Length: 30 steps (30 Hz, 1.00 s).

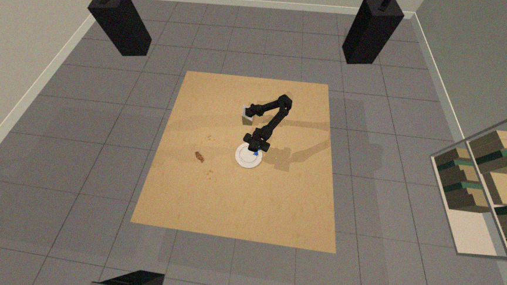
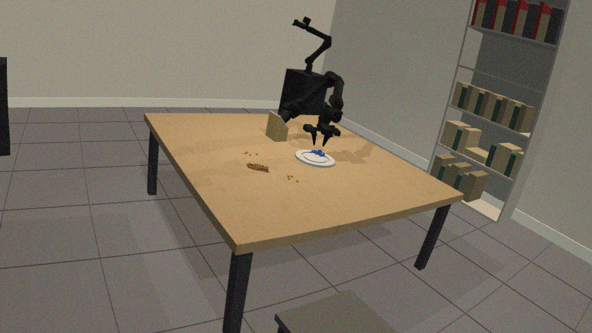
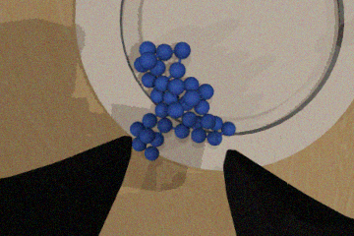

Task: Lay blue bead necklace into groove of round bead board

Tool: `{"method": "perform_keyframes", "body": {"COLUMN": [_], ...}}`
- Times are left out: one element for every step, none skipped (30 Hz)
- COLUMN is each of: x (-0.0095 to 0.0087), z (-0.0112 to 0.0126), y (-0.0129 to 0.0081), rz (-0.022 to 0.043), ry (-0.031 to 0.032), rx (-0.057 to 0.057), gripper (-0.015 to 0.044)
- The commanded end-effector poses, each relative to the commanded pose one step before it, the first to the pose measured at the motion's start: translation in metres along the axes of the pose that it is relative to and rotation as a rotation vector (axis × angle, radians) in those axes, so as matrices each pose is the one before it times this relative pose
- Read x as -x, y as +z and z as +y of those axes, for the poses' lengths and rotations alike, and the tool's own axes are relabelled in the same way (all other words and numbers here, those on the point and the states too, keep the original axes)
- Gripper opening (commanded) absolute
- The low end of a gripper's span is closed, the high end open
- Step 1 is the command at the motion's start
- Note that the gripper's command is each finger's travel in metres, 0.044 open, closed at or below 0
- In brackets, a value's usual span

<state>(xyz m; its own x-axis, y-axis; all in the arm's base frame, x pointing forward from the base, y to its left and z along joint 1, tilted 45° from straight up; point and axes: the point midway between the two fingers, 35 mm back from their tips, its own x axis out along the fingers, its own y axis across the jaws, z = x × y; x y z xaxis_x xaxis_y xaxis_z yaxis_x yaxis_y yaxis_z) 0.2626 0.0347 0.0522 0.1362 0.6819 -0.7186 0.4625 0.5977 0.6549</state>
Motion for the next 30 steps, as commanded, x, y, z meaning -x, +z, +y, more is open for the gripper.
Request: {"method": "perform_keyframes", "body": {"x": [0.00319,0.0,0.0,0.0,0.0,0.0,0.0,0.0,0.0,0.0,0.0,0.0,-0.00129,-0.00208,-0.00308,-0.00434,-0.00285,-0.00174,0.00856,-0.00026,-0.00053,-0.0008,-0.00103,-0.00126,-0.00147,-0.00159,-0.00162,-0.00162,-0.00162,-0.00162], "z": [0.01586,0.0,0.0,0.0,0.0,0.0,0.0,0.0,0.0,0.0,0.0,0.0,-0.00001,-0.00001,0.0,0.00005,0.00006,0.00005,-0.0002,-0.00001,-0.00001,-0.00002,-0.00002,-0.00002,-0.00002,-0.00001,-0.00001,0.0,0.00001,0.00001], "y": [-0.02249,0.0,0.0,0.0,0.0,0.0,0.0,0.0,0.0,0.0,0.0,0.0,0.00003,0.00004,0.00003,-0.00003,-0.00007,-0.00006,0.00253,0.0,-0.00001,-0.00001,-0.00002,-0.00003,-0.00005,-0.00006,-0.00007,-0.00009,-0.0001,-0.00011], "rz": [0.00923,0.0,0.0,0.0,0.0,0.0,0.0,0.0,0.0,0.0,0.0,0.0,-0.00001,-0.00002,-0.00003,-0.00004,-0.00002,-0.00001,-0.00681,0.00005,0.0001,0.00015,0.0002,0.00024,0.00028,0.00031,0.00031,0.00032,0.00032,0.00032], "ry": [0.00682,0.0,0.0,0.0,0.0,0.0,0.0,0.0,0.0,0.0,0.0,0.0,-0.00002,0.00001,0.00008,0.00025,0.00026,0.00019,-0.00391,0.00001,0.00003,0.00004,0.00006,0.00008,0.00011,0.00014,0.00016,0.00017,0.00019,0.00021], "rx": [0.4315,0.0,0.0,0.0,0.0,0.0,0.0,0.0,0.0,0.0,0.0,0.0,0.0,0.0,0.0,0.0,0.0,0.0,0.0022,0.0,0.0,0.0,-0.0001,-0.0001,-0.0001,-0.0001,-0.0001,-0.0001,-0.0001,-0.0001], "gripper": [0.012,0.012,0.012,0.012,0.012,0.012,0.012,0.012,0.012,0.012,0.012,0.012,0.012,0.012,0.012,0.012,0.012,0.012,0.012,0.012,0.012,0.012,0.012,0.012,0.012,0.012,0.012,0.012,0.012,0.012]}}
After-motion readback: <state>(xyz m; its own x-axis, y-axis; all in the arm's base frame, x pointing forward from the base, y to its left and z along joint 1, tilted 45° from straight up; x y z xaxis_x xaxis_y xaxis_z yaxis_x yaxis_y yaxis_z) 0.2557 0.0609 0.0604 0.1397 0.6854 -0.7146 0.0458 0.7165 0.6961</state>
